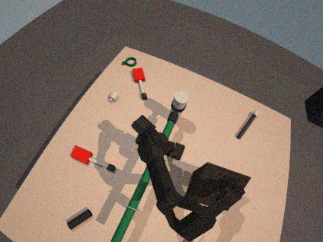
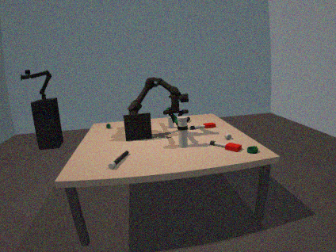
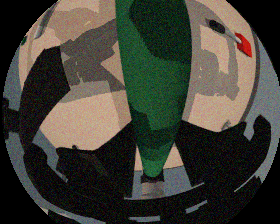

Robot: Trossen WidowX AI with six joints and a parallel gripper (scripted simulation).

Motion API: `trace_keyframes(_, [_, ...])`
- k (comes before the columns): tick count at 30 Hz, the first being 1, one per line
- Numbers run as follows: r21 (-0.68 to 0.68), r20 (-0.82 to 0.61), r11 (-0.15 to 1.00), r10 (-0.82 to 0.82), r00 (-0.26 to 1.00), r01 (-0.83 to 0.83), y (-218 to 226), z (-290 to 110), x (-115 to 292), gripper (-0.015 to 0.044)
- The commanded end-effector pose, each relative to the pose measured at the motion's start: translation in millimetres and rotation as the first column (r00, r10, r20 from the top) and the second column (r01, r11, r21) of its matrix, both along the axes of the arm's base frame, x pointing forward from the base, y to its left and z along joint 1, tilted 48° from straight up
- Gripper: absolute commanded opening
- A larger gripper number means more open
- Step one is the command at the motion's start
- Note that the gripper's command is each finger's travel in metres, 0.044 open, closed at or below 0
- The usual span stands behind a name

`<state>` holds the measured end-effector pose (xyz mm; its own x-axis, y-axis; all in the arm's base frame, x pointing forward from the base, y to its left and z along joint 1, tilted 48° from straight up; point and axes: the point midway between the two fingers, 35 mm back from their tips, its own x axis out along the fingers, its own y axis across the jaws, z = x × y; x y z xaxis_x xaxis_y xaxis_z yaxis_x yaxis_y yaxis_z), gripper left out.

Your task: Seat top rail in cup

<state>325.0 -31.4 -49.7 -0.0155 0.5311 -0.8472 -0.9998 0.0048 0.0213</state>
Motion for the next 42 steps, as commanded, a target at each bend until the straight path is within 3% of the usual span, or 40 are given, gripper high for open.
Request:
trace_keyframes(1, [-0.002,0.002,1.000,-0.001,1.000,0.001,-2.6,-0.6,0.3,0.0000])
trace_keyframes(42, [-0.003,0.002,1.000,-0.001,1.000,0.001,-22.1,-1.5,3.5,0.0000])
